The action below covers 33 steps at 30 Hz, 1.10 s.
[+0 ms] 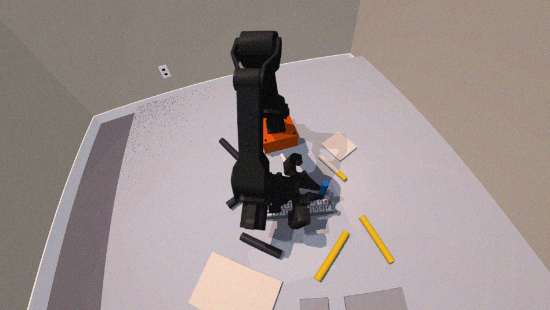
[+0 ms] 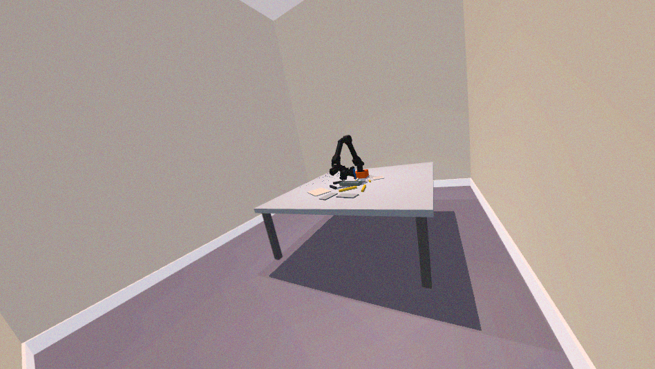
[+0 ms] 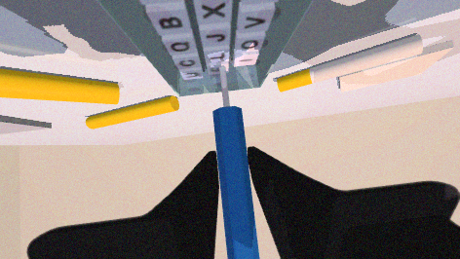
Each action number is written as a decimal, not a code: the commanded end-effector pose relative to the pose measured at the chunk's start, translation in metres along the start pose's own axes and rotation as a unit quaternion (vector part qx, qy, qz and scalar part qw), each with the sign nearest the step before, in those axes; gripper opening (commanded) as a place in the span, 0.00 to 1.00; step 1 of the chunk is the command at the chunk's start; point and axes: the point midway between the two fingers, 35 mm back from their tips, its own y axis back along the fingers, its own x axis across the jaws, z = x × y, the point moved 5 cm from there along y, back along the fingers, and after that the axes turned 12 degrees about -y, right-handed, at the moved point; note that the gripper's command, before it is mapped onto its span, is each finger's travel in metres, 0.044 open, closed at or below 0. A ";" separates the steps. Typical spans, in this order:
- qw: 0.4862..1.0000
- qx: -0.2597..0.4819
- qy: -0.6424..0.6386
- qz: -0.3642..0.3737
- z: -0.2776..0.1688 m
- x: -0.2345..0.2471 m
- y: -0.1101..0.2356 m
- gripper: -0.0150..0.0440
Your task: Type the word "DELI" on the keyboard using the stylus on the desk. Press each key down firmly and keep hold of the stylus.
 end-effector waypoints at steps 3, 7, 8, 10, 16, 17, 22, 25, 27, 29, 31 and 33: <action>1.000 -0.002 0.007 0.003 -0.024 -0.004 0.014 0.39; 1.000 -0.002 0.007 0.003 -0.025 -0.004 0.015 0.39; 1.000 -0.001 0.005 0.003 -0.021 -0.003 0.013 0.40; 1.000 -0.001 0.005 0.003 -0.021 -0.003 0.013 0.37; 1.000 -0.001 0.005 0.003 -0.022 -0.005 0.012 0.25; 1.000 -0.001 0.005 0.003 -0.022 -0.006 0.012 0.25; 1.000 -0.001 0.006 0.002 -0.024 -0.020 0.008 0.25; 1.000 -0.002 0.006 0.002 -0.025 -0.024 0.007 0.25; 1.000 -0.002 0.006 0.002 -0.024 -0.024 0.006 0.25; 1.000 -0.002 0.006 0.002 -0.020 -0.023 0.004 0.25; 1.000 -0.002 0.006 0.002 -0.015 -0.022 0.001 0.25; 1.000 -0.002 0.006 0.002 -0.010 -0.021 -0.003 0.25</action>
